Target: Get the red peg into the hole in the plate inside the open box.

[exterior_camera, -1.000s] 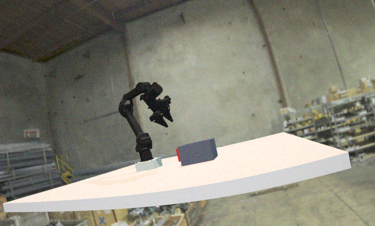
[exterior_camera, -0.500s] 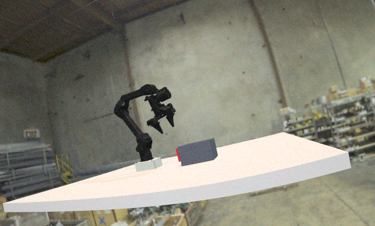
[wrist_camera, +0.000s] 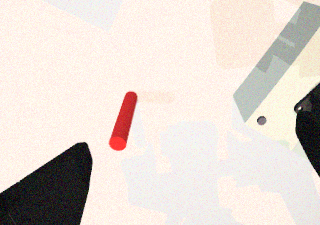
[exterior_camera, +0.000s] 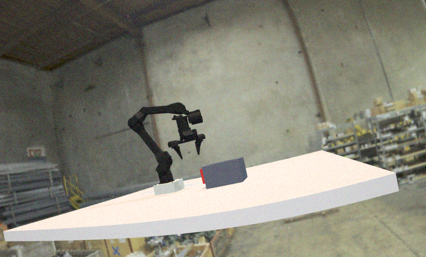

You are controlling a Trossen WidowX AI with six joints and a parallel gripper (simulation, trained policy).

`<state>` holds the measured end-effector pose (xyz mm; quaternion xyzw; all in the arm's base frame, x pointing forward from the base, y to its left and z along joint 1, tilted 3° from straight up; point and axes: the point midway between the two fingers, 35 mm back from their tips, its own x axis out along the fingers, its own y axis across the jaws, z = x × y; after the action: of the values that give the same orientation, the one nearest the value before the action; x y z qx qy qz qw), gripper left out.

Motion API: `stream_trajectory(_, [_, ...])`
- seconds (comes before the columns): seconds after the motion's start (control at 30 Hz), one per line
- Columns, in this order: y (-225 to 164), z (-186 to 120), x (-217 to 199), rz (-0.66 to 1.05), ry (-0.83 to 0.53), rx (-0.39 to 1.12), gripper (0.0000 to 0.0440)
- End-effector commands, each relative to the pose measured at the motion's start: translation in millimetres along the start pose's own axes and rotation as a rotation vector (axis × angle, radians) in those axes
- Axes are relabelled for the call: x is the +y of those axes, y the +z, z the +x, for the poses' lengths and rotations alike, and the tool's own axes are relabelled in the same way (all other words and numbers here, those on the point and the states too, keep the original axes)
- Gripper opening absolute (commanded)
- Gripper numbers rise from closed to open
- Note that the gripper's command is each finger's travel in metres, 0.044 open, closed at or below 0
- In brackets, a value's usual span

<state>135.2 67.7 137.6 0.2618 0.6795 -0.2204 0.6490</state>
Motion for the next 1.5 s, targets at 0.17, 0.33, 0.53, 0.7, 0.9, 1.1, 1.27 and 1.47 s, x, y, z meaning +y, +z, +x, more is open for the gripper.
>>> stream_trajectory(0.17, [-15.5, 36.0, 10.7, 0.168, -0.075, -0.037, 0.0440])
stream_trajectory(0.33, [-22.0, 55.8, 19.6, 0.216, -0.071, -0.053, 0.0440])
stream_trajectory(0.53, [-26.9, 82.0, 31.9, 0.243, -0.035, -0.064, 0.0440])
stream_trajectory(0.7, [-29.3, 106.2, 41.6, 0.256, 0.013, -0.067, 0.0440])
stream_trajectory(0.9, [-31.5, 129.8, 49.4, 0.278, 0.061, -0.062, 0.0437])
stream_trajectory(1.1, [-34.9, 143.8, 48.8, 0.316, 0.065, -0.039, 0.0359])
stream_trajectory(1.27, [-37.7, 148.3, 45.7, 0.334, 0.046, -0.006, 0.0231])
stream_trajectory(1.47, [-39.0, 145.5, 49.5, 0.329, 0.043, 0.039, 0.0075])
